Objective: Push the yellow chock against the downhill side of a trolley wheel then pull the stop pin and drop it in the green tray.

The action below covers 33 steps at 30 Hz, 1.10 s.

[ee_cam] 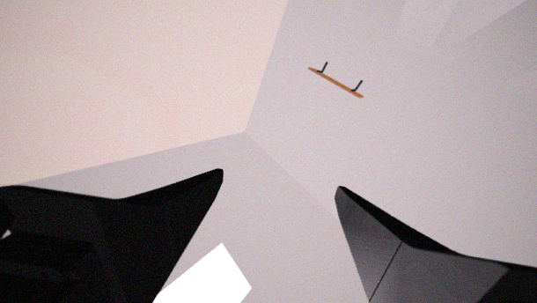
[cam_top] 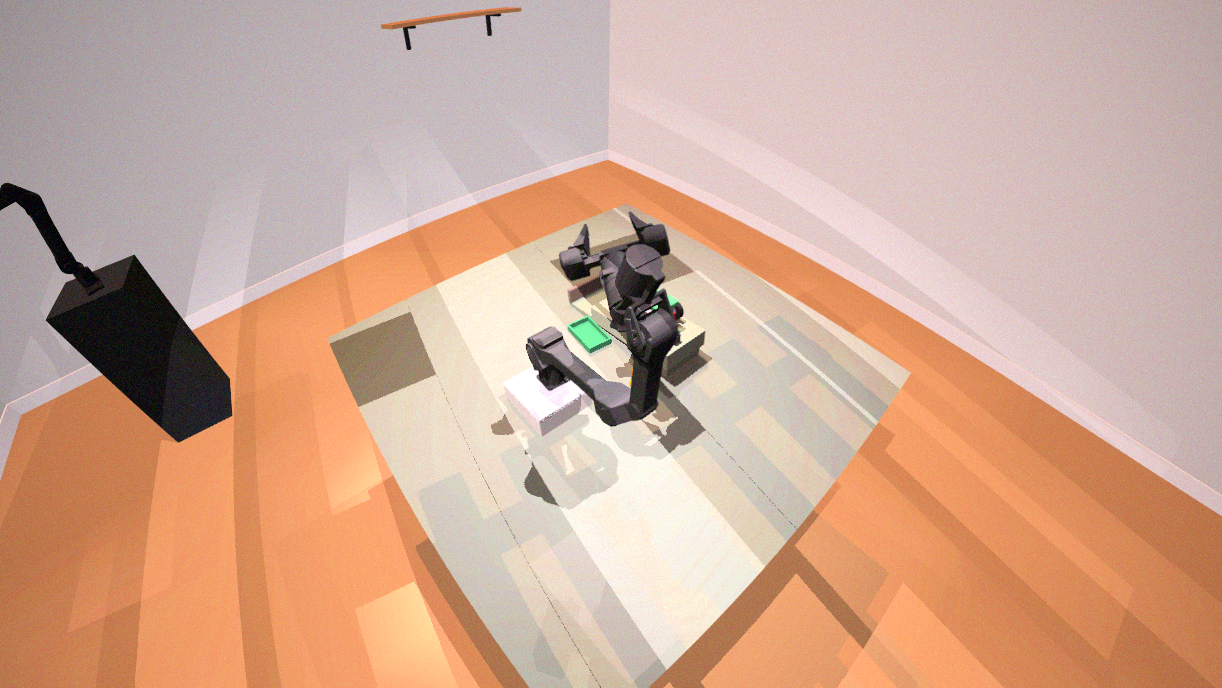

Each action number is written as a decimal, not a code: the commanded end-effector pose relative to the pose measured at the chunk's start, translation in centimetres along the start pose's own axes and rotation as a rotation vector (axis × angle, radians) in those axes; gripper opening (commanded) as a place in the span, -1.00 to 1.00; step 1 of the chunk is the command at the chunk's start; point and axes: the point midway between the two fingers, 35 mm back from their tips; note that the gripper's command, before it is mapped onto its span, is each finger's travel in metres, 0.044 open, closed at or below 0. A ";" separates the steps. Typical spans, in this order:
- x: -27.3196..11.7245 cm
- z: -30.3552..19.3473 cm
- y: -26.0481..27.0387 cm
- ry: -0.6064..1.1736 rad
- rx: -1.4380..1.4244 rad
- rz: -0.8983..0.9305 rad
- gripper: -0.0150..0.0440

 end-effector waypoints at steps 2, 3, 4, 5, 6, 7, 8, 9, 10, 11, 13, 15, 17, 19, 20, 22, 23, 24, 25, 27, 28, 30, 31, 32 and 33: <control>0.2 -0.1 -0.4 -0.012 -0.045 0.007 0.69; 0.5 -0.2 -0.9 -0.029 -0.100 0.014 0.60; 0.8 -0.4 -1.5 -0.049 -0.166 0.023 0.51; 1.1 -0.5 -2.0 -0.070 -0.232 0.030 0.42; 1.5 -0.5 -2.5 -0.091 -0.297 0.036 0.33; 1.9 -0.6 -3.1 -0.114 -0.362 0.042 0.24; 2.2 -0.6 -3.6 -0.137 -0.426 0.046 0.15; 2.6 -0.6 -4.0 -0.161 -0.489 0.049 0.15; 3.1 -0.6 -4.5 -0.186 -0.552 0.051 0.15; 3.5 -0.5 -4.9 -0.212 -0.614 0.052 0.15; 4.3 -0.3 -5.7 -0.264 -0.736 0.050 0.15; 5.2 0.0 -6.4 -0.320 -0.855 0.043 0.15; 6.1 0.3 -7.0 -0.377 -0.971 0.031 0.15; 7.0 0.8 -7.5 -0.436 -1.083 0.013 0.15; 7.4 1.0 -7.7 -0.466 -1.138 0.002 0.15; 8.1 1.6 -8.0 -0.512 -1.182 -0.011 0.15; 8.3 1.8 -8.1 -0.526 -1.194 -0.015 0.15; 8.4 1.9 -8.1 -0.536 -1.207 -0.019 0.15; 8.6 2.0 -8.2 -0.549 -1.226 -0.025 0.15; 9.1 2.4 -8.3 -0.586 -1.279 -0.043 0.15; 9.4 2.7 -8.4 -0.609 -1.311 -0.055 0.15; 10.0 3.2 -8.5 -0.654 -1.373 -0.081 0.15; 10.3 3.5 -8.5 -0.681 -1.410 -0.096 0.15; 10.7 3.9 -8.5 -0.712 -1.454 -0.117 0.15; 11.0 4.3 -8.4 -0.743 -1.496 -0.139 0.15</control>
Point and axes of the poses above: the point midway between the two fingers, 35 mm back from their tips, its own x axis out along the fingers, its own y axis across the jaws, z = x × y, and after that the axes turned 7 degrees about x, right-handed
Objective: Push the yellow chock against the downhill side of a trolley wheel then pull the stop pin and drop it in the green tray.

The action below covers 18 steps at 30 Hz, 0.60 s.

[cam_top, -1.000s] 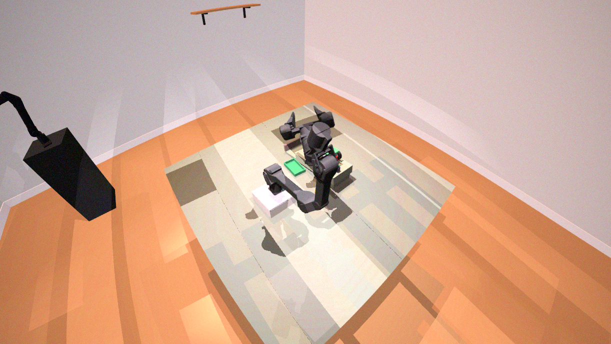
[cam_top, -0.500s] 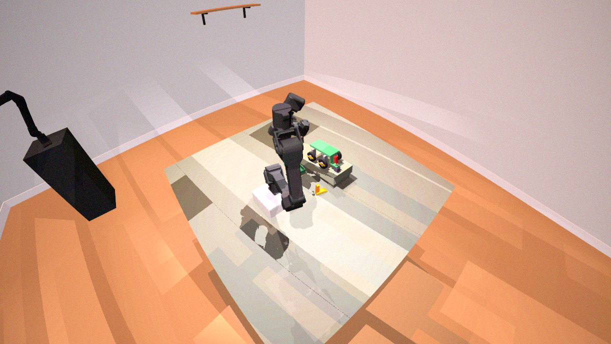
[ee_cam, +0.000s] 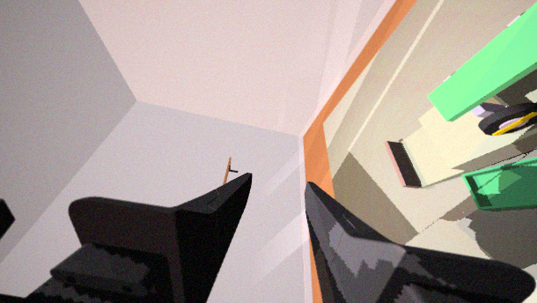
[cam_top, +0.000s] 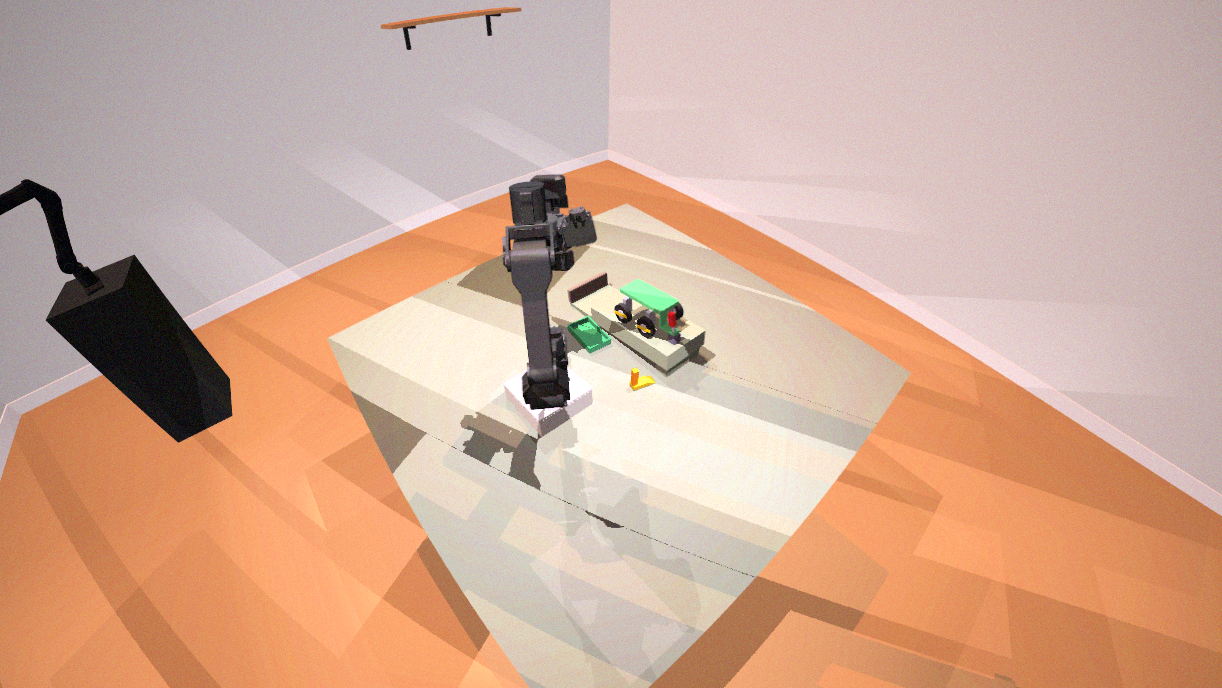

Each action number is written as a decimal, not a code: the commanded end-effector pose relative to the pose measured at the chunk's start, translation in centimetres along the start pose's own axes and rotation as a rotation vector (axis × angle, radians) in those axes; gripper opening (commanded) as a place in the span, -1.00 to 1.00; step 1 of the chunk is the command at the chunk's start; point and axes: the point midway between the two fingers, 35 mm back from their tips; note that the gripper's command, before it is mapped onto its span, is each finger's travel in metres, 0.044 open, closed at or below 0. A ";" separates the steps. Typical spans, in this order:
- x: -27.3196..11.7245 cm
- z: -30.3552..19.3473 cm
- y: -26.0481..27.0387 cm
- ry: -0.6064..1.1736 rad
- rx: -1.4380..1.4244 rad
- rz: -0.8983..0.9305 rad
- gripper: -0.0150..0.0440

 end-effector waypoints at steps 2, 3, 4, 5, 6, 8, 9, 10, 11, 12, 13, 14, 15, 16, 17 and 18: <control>2.7 -0.6 -1.2 -0.088 -0.254 -0.116 0.15; 3.2 -0.6 -1.4 -0.102 -0.301 -0.140 0.15; 3.7 -0.6 -1.6 -0.115 -0.347 -0.164 0.15; 4.2 -0.5 -1.9 -0.127 -0.393 -0.190 0.15; 4.6 -0.4 -2.1 -0.138 -0.438 -0.217 0.15; 5.6 -0.2 -2.7 -0.159 -0.526 -0.272 0.15; 6.0 0.0 -2.9 -0.169 -0.568 -0.302 0.15; 6.5 0.2 -3.2 -0.178 -0.609 -0.332 0.15; 6.9 0.5 -3.5 -0.186 -0.650 -0.363 0.15; 7.3 0.7 -3.8 -0.192 -0.689 -0.394 0.15; 7.7 1.0 -4.2 -0.197 -0.728 -0.427 0.15; 8.1 1.3 -4.5 -0.200 -0.766 -0.459 0.15; 8.5 1.7 -4.8 -0.202 -0.803 -0.493 0.15; 8.8 2.0 -5.2 -0.201 -0.840 -0.526 0.15; 9.2 2.3 -5.5 -0.198 -0.876 -0.559 0.15; 9.5 2.6 -5.9 -0.189 -0.914 -0.591 0.15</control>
Point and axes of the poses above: the point midway between the two fingers, 35 mm back from their tips, its own x axis out along the fingers, its own y axis across the jaws, z = x × y, and after that the axes turned 7 degrees about x, right-handed
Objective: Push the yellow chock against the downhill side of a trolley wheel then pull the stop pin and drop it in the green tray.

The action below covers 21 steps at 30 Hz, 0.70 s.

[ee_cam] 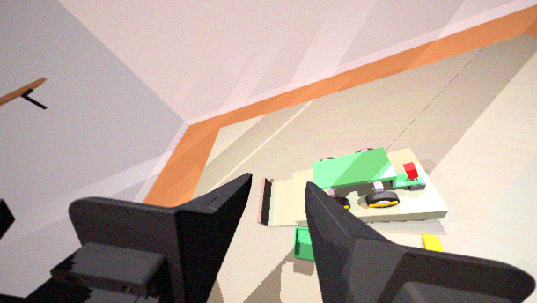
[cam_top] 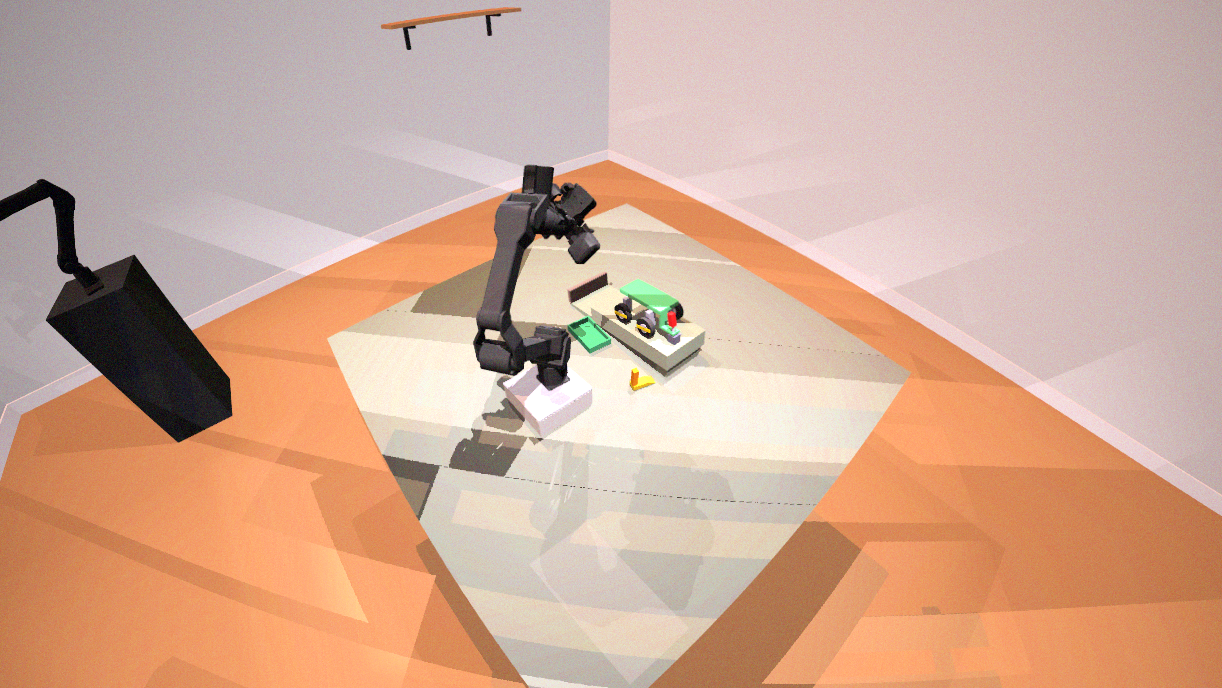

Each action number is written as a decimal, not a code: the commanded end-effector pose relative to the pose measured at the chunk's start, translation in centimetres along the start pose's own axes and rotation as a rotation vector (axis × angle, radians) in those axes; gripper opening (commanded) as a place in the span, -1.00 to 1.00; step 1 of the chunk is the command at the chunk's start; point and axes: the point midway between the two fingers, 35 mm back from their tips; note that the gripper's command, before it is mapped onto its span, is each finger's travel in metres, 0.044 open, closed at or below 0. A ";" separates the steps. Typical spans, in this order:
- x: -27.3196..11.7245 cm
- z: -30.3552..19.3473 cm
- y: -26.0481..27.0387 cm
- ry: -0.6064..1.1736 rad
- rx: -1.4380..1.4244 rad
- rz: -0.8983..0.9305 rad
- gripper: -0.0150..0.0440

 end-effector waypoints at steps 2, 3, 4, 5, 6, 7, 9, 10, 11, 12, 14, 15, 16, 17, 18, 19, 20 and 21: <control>3.2 -0.3 -1.6 0.042 -0.248 -0.156 0.15; 3.7 -0.3 -1.9 0.055 -0.289 -0.178 0.15; 4.2 -0.3 -2.2 0.070 -0.330 -0.200 0.15; 4.7 -0.4 -2.6 0.085 -0.370 -0.222 0.15; 5.1 -0.4 -2.9 0.102 -0.409 -0.242 0.15; 5.6 -0.4 -3.3 0.121 -0.448 -0.262 0.15; 6.4 -0.5 -4.1 0.161 -0.523 -0.298 0.15; 6.8 -0.4 -4.6 0.178 -0.558 -0.315 0.15; 7.2 -0.4 -5.0 0.197 -0.591 -0.332 0.15; 7.6 -0.4 -5.5 0.217 -0.625 -0.347 0.15; 8.3 -0.3 -6.5 0.259 -0.689 -0.375 0.15; 8.6 -0.3 -7.0 0.281 -0.720 -0.388 0.15; 8.9 -0.3 -7.5 0.305 -0.751 -0.399 0.15; 9.2 -0.3 -8.1 0.328 -0.781 -0.410 0.15; 9.5 -0.3 -8.6 0.353 -0.810 -0.419 0.15; 9.7 -0.3 -9.2 0.378 -0.838 -0.427 0.15; 10.0 -0.3 -9.8 0.409 -0.868 -0.432 0.15; 10.3 -0.4 -10.4 0.440 -0.898 -0.436 0.15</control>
Point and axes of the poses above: the point midway between the two fingers, 35 mm back from their tips, its own x axis out along the fingers, its own y axis across the jaws, z = x × y, and after that the axes turned 7 degrees about x, right-handed
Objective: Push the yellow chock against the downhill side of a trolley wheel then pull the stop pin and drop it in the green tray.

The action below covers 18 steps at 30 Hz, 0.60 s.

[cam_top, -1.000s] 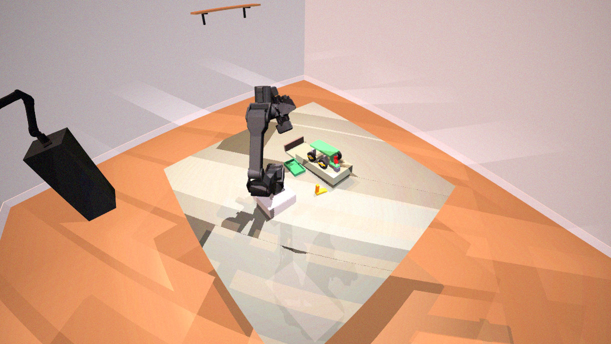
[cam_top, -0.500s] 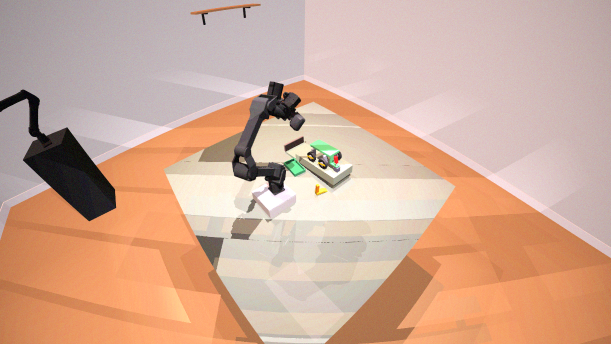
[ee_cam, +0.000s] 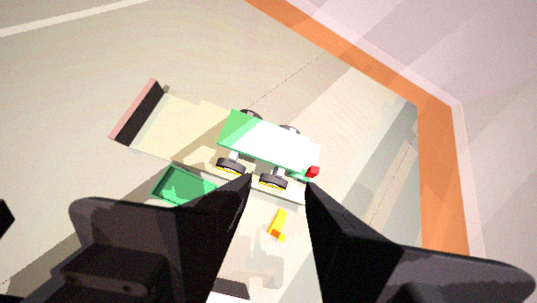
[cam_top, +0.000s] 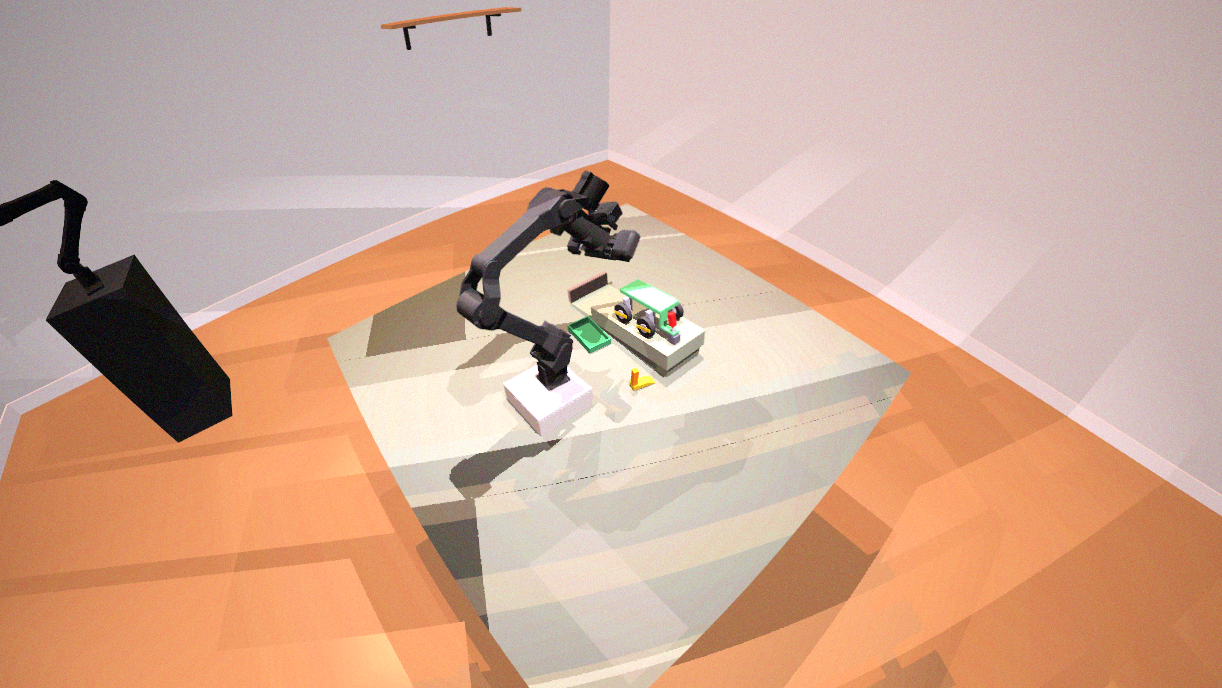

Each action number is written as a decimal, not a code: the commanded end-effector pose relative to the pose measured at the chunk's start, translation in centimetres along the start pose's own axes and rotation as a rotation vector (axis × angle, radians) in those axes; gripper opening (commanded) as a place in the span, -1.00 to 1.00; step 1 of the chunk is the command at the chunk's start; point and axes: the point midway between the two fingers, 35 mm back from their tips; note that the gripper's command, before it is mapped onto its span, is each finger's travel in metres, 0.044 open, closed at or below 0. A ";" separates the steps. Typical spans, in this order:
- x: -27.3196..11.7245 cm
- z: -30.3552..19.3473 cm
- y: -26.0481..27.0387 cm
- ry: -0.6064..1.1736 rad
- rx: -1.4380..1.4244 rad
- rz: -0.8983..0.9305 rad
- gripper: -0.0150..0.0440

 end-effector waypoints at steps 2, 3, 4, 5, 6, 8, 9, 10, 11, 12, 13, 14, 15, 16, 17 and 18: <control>3.9 -2.1 -2.1 0.173 -0.253 -0.009 0.15; 4.4 -2.4 -2.4 0.197 -0.286 -0.004 0.15; 4.8 -2.8 -2.7 0.220 -0.318 0.003 0.15; 5.3 -3.2 -2.9 0.243 -0.351 0.012 0.15; 5.7 -3.6 -3.2 0.265 -0.382 0.022 0.15; 6.5 -4.4 -3.8 0.308 -0.443 0.046 0.15; 6.9 -4.8 -4.1 0.329 -0.473 0.060 0.15; 7.3 -5.2 -4.4 0.348 -0.503 0.075 0.15; 7.6 -5.7 -4.6 0.367 -0.531 0.092 0.15; 8.0 -6.2 -4.9 0.385 -0.559 0.109 0.15; 8.3 -6.6 -5.2 0.402 -0.587 0.128 0.15; 8.6 -7.1 -5.5 0.418 -0.614 0.148 0.15; 9.0 -7.6 -5.7 0.433 -0.640 0.169 0.15; 9.2 -8.1 -6.0 0.446 -0.666 0.191 0.15; 9.5 -8.7 -6.2 0.459 -0.691 0.214 0.15; 9.8 -9.2 -6.4 0.470 -0.716 0.238 0.15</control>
Point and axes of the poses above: the point midway between the two fingers, 35 mm back from their tips, its own x axis out along the fingers, its own y axis across the jaws, z = x × y, and after that the axes turned 7 degrees about x, right-handed
